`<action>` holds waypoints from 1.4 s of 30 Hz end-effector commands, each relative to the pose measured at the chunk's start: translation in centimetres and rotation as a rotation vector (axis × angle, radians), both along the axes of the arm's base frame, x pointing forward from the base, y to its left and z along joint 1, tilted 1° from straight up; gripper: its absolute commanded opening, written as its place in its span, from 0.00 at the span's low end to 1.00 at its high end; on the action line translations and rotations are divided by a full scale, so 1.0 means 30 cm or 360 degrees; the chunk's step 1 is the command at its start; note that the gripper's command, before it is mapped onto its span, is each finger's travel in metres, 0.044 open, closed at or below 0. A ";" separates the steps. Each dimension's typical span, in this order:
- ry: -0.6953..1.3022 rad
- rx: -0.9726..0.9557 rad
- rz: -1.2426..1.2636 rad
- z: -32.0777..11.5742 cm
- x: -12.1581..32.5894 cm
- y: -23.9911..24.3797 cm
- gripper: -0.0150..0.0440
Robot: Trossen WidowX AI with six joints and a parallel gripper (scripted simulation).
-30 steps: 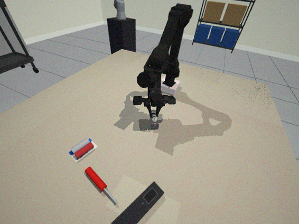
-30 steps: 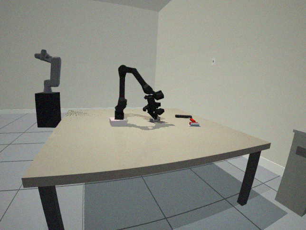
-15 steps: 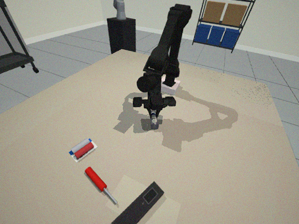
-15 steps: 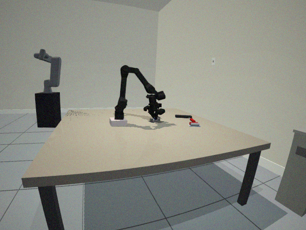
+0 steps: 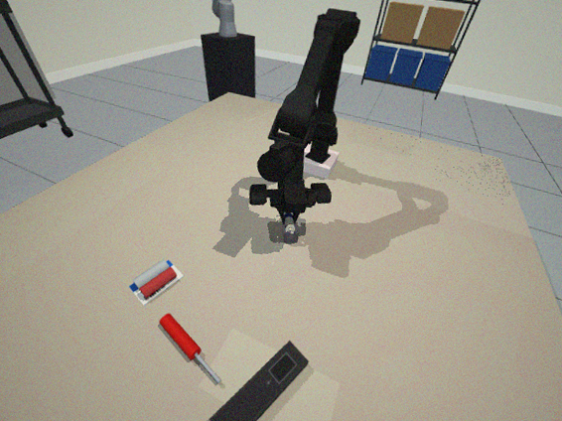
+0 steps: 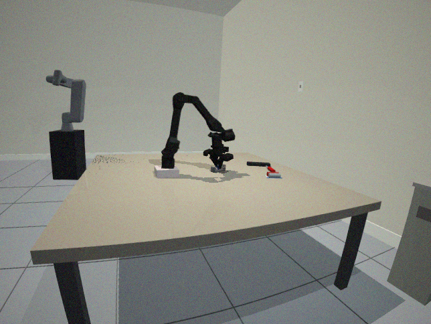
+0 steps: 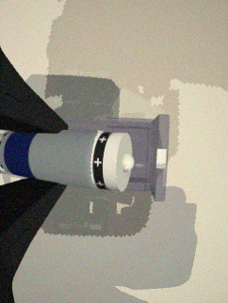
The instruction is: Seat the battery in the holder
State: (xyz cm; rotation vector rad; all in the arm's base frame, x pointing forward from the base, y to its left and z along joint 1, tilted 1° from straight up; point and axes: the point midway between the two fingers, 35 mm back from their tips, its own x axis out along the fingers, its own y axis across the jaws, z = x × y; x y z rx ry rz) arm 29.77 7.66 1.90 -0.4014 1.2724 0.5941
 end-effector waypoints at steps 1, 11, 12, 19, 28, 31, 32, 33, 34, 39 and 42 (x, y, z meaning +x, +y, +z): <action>0.0065 -0.0039 -0.0006 -0.015 -0.007 -0.003 0.39; 0.0142 -0.0099 0.0000 -0.017 -0.003 0.002 0.39; 0.0150 -0.0105 0.0001 -0.017 -0.003 0.002 0.39; 0.0204 -0.0149 0.0007 -0.018 -0.001 0.005 0.39; 0.0267 -0.0203 0.0015 -0.017 0.003 0.010 0.39; 0.0285 -0.0219 0.0018 -0.017 0.005 0.011 0.39; 0.0291 -0.0225 0.0019 -0.016 0.005 0.012 0.39; 0.0298 -0.0231 0.0020 -0.016 0.006 0.012 0.39; 0.0304 -0.0237 0.0020 -0.016 0.006 0.013 0.39; 0.0317 -0.0248 0.0022 -0.015 0.008 0.014 0.39; 0.0317 -0.0249 0.0022 -0.014 0.013 0.018 0.39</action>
